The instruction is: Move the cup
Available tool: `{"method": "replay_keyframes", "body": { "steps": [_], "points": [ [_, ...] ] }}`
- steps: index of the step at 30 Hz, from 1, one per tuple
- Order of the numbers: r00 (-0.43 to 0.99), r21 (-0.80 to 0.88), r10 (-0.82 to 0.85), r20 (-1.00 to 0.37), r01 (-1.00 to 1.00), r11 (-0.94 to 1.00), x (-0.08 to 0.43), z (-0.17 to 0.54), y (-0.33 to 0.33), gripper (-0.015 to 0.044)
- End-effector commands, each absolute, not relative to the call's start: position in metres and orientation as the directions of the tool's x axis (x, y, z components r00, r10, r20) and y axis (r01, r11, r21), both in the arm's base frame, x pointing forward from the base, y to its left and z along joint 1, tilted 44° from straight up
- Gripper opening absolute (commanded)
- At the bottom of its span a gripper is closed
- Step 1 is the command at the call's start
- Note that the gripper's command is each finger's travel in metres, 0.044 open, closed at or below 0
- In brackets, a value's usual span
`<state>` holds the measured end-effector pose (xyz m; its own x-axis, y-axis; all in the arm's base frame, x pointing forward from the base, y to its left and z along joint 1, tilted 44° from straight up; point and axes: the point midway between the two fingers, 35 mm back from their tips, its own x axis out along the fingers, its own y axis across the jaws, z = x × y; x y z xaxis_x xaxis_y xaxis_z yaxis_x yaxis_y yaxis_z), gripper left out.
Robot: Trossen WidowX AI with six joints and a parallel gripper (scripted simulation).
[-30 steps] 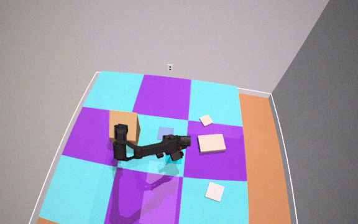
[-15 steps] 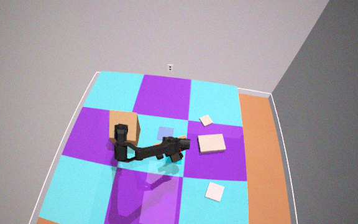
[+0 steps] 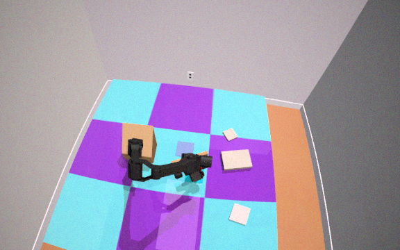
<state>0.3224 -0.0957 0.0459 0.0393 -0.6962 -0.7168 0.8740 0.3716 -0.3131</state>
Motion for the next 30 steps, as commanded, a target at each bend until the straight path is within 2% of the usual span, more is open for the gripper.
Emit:
{"method": "replay_keyframes", "body": {
  "steps": [1, 2, 7, 30],
  "points": [
    [0.040, -0.312, -0.696, -0.717, 0.874, 0.372, 0.323, 0.046, -0.095, 0.0000],
    [0.040, -0.312, -0.696, -0.717, 0.874, 0.372, 0.323, 0.046, -0.095, 0.0000],
    [0.040, -0.312, -0.696, -0.717, 0.874, 0.372, 0.323, 0.046, -0.095, 0.0128],
    [0.040, -0.315, -0.696, -0.717, 0.872, 0.374, 0.321, 0.063, -0.077, 0.0128]
  ]
}}
